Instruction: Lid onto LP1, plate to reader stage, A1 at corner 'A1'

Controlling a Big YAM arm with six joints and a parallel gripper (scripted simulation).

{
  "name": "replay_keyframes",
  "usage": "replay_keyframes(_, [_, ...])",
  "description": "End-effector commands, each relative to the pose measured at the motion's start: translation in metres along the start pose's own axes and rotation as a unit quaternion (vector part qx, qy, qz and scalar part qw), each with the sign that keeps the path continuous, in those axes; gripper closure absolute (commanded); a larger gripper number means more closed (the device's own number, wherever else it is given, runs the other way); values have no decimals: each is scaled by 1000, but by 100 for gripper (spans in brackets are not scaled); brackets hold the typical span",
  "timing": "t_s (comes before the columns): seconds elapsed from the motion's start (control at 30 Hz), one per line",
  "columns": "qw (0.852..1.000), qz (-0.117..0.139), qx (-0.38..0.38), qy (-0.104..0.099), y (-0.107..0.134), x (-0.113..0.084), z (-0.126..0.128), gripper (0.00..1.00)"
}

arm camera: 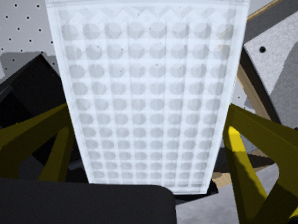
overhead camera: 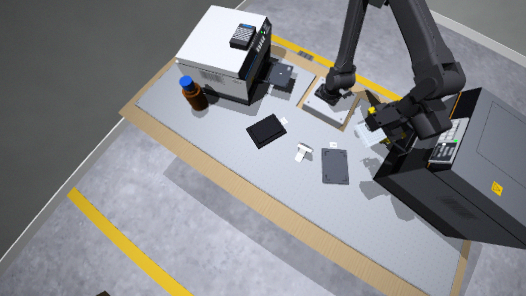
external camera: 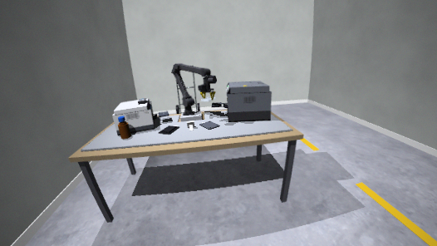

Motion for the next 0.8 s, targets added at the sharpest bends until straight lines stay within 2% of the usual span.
replay_keyframes(0.0, [1000, -4, -2, -16, 3, -21, 18, 14])
replay_keyframes(0.1, [1000, -4, -25, -18, 13, -23, 20, 14])
replay_keyframes(0.2, [999, -3, -28, -17, 13, -21, 19, 14])
replay_keyframes(0.3, [1000, -2, -19, -16, 23, -21, 21, 14])
replay_keyframes(0.67, [995, 1, -100, -10, 55, -23, 28, 14])
replay_keyframes(0.77, [995, 1, -101, -10, 55, -23, 26, 14])
Point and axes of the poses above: the point where the finger pads meet when closed, its own x axis out along the fingers, its own z axis across the jaws, y = z × x, the point moved 10 cm from there along -x, back along the fingers, and after that the axes turned 7 degrees about -x, right-handed, at the moved point
